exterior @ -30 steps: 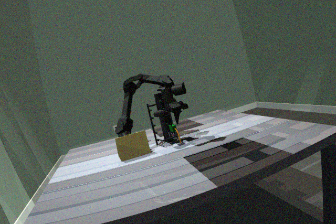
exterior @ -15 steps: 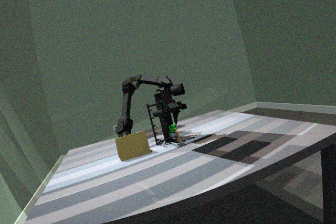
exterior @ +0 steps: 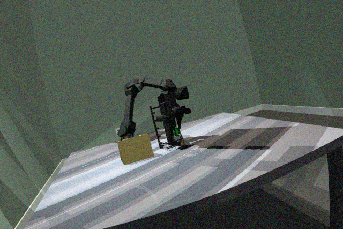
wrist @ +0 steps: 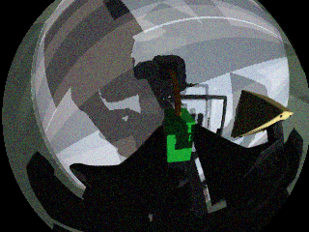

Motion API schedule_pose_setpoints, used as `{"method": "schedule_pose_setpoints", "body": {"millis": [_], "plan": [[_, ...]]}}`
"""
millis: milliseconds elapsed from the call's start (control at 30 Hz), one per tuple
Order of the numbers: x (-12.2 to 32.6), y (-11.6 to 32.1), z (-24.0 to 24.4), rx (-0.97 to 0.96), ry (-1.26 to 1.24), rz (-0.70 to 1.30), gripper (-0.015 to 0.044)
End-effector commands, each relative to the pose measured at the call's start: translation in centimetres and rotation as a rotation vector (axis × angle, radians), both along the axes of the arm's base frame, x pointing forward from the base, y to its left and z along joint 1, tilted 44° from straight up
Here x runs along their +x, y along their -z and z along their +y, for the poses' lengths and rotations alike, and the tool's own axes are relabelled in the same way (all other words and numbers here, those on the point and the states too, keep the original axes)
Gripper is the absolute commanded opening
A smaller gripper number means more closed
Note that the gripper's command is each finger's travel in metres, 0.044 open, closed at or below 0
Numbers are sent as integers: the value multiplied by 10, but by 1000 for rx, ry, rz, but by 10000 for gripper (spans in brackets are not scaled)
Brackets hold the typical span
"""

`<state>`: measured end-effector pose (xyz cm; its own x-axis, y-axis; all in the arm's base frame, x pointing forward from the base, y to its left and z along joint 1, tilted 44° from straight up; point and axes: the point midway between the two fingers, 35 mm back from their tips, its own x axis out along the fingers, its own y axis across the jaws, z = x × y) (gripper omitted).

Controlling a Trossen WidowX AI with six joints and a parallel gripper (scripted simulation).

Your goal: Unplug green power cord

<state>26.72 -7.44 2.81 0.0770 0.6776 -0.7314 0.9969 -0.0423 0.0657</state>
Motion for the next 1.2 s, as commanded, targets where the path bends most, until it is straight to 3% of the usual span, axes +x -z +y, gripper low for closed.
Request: {"method": "schedule_pose_setpoints", "body": {"millis": [0, 300, 1167], "plan": [[0, 0, 0, 0, 0, 0, 55], [0, 0, 0, 0, 0, 0, 0], [3, 23, -32, -1, 4, 3, 0]]}}
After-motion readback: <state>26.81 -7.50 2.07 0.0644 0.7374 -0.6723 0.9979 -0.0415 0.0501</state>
